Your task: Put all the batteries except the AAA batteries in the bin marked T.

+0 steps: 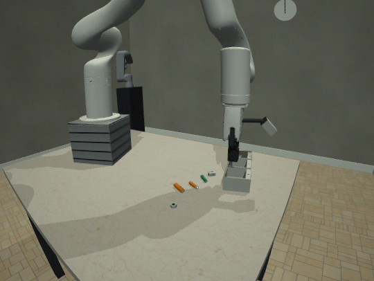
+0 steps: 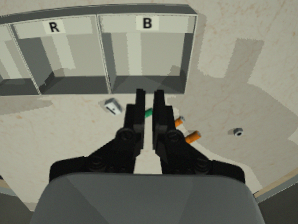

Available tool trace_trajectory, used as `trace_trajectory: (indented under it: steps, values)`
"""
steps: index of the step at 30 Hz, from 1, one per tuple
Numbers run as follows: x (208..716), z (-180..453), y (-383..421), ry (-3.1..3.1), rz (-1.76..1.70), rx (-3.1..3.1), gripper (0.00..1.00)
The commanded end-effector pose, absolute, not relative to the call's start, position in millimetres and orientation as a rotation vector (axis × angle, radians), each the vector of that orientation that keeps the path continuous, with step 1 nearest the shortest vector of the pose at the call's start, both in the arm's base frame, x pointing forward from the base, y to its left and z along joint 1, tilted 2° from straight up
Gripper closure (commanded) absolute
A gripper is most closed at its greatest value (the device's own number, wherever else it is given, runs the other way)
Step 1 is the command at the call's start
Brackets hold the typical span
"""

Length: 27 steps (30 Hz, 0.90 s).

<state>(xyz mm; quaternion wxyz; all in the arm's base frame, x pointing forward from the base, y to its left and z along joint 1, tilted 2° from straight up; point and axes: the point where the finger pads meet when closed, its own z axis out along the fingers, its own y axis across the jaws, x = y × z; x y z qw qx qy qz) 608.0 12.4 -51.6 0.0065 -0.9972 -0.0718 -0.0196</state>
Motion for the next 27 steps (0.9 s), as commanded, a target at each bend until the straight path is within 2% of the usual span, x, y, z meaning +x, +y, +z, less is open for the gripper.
trace_trajectory:
  steps: [1,27]
  values:
    - [621.7,-61.4,17.3,-0.224,-0.059,-3.123,0.93]
    - [623.4,-109.4,17.9,-0.224,-0.059,-3.123,0.93]
